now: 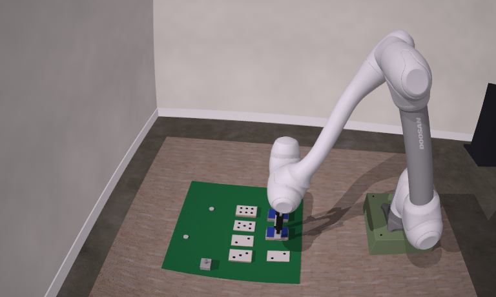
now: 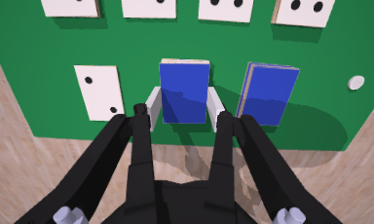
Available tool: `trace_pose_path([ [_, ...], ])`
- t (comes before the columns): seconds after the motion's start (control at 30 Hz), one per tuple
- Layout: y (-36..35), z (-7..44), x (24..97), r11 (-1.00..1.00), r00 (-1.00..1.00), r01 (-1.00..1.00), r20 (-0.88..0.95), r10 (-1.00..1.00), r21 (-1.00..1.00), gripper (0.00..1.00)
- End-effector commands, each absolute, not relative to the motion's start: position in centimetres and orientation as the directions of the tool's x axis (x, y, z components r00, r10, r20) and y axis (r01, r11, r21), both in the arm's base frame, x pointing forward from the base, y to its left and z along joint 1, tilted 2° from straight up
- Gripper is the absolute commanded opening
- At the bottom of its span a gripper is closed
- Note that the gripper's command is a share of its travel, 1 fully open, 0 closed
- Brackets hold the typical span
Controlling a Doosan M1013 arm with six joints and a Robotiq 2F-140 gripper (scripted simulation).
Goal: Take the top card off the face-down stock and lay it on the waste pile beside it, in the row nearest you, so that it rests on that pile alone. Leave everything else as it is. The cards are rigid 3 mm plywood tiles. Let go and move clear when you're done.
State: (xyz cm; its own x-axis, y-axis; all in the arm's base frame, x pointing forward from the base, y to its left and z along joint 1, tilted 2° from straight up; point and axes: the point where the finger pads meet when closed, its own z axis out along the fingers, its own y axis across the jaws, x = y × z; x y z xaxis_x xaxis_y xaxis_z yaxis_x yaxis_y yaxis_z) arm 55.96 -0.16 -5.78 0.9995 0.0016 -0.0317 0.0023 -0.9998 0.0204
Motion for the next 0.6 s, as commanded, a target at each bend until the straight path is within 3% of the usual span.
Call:
trace_pose_path([
  [0.0,-0.04,-6.26,55.77,-1.0,0.999,-0.001,-0.034,-0.001,0.018,0.43],
  [0.57,-0.05,-6.74,55.75,-1.0,0.999,-0.001,-0.034,-0.001,0.018,0.43],
])
